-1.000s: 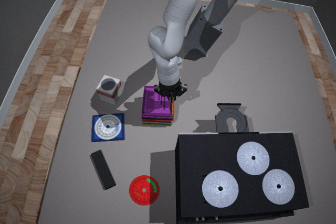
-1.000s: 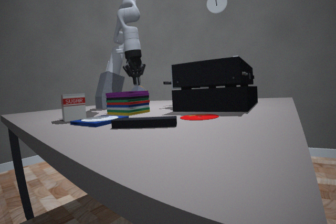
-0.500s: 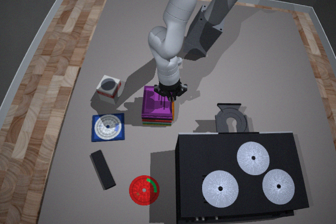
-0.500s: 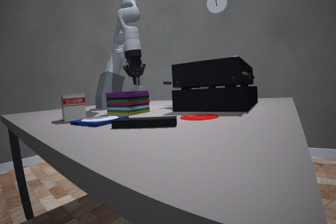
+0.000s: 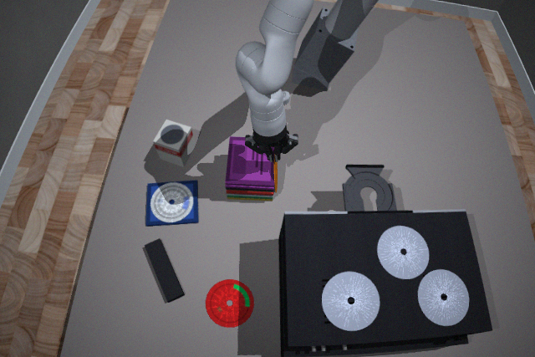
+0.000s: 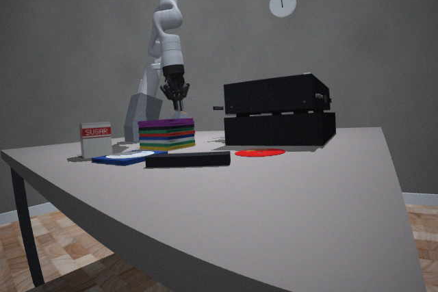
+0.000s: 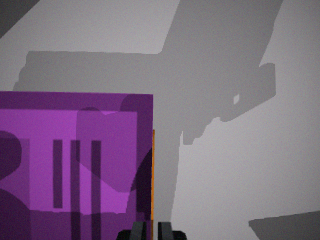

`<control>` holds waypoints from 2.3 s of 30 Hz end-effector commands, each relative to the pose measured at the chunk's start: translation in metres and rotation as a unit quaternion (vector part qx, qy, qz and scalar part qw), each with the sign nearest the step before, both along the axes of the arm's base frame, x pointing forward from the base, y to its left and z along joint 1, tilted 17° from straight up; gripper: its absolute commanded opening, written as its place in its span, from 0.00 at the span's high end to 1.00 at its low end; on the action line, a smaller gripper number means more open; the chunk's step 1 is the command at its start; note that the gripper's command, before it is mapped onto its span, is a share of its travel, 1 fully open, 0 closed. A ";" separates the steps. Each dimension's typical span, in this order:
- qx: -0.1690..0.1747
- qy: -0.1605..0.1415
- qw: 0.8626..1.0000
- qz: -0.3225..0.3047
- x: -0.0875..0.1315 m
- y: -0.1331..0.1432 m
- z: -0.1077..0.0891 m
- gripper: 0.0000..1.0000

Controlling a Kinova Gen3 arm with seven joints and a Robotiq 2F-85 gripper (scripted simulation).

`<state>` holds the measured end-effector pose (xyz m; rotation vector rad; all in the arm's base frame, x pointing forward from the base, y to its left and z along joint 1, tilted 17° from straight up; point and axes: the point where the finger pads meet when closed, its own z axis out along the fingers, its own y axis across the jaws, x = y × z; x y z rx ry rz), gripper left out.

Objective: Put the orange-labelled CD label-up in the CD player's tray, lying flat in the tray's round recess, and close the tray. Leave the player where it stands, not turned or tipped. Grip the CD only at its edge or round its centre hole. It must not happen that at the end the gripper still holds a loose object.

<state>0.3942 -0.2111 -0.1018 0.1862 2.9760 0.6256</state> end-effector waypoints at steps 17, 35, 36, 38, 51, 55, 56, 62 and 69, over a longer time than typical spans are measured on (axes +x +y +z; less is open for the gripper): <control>-0.001 -0.001 1.000 0.000 0.000 -0.001 0.001 0.84; -0.001 -0.001 1.000 0.000 0.001 0.001 -0.004 0.84; -0.001 -0.001 1.000 0.000 0.001 0.001 -0.004 0.84; -0.001 -0.001 1.000 0.000 0.001 0.001 -0.004 0.84; -0.001 -0.001 1.000 0.000 0.001 0.001 -0.004 0.84; -0.001 -0.001 1.000 0.000 0.001 0.001 -0.004 0.84; -0.001 -0.001 1.000 0.000 0.001 0.001 -0.004 0.84; -0.001 -0.001 1.000 0.000 0.001 0.001 -0.004 0.84; -0.001 -0.001 1.000 0.000 0.001 0.001 -0.004 0.89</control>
